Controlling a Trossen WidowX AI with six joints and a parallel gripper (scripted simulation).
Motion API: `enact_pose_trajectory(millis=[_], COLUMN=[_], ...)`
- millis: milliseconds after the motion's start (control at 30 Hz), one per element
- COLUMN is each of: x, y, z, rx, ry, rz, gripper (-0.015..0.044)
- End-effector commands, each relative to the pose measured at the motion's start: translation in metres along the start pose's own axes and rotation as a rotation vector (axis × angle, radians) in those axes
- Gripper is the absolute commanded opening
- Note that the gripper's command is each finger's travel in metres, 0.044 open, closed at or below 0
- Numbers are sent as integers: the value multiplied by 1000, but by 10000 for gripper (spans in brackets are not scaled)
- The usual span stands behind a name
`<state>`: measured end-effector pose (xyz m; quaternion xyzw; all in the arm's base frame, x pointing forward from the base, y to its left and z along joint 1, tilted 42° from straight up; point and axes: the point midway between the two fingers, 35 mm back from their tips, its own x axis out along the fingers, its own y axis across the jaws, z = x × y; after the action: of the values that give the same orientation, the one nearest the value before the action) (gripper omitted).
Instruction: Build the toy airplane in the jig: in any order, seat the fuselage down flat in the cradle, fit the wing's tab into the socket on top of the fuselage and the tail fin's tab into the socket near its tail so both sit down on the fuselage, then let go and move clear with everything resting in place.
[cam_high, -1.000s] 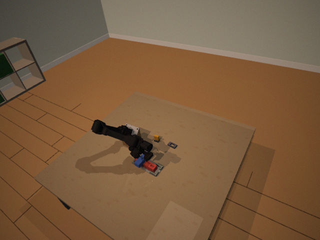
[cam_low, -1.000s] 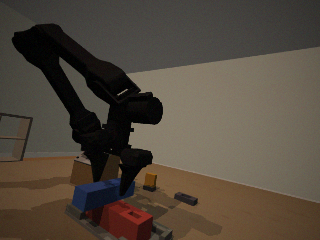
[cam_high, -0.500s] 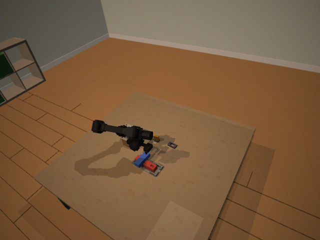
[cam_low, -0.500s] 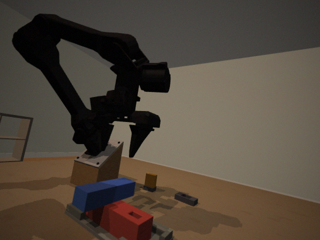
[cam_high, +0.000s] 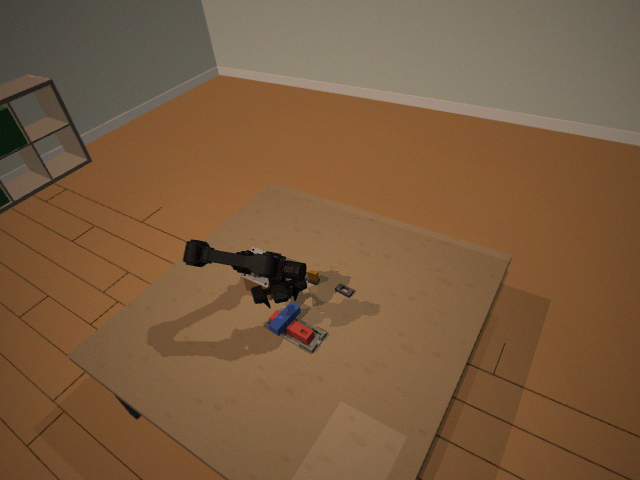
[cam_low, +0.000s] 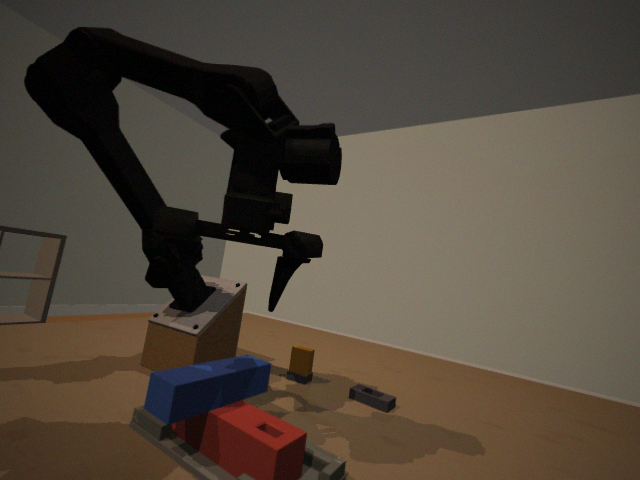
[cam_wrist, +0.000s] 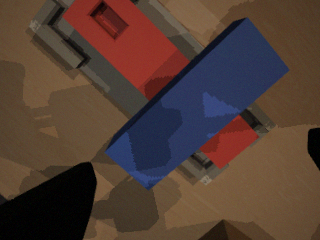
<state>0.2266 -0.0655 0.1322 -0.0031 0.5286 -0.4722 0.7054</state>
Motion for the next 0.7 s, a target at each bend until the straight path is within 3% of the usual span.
enact_pose_trajectory(millis=[0,667], x=[2,1], y=[1,13], z=[0,-5], rx=[-761,-785], ry=[1,-4], rz=[2,14], gripper=[440,440])
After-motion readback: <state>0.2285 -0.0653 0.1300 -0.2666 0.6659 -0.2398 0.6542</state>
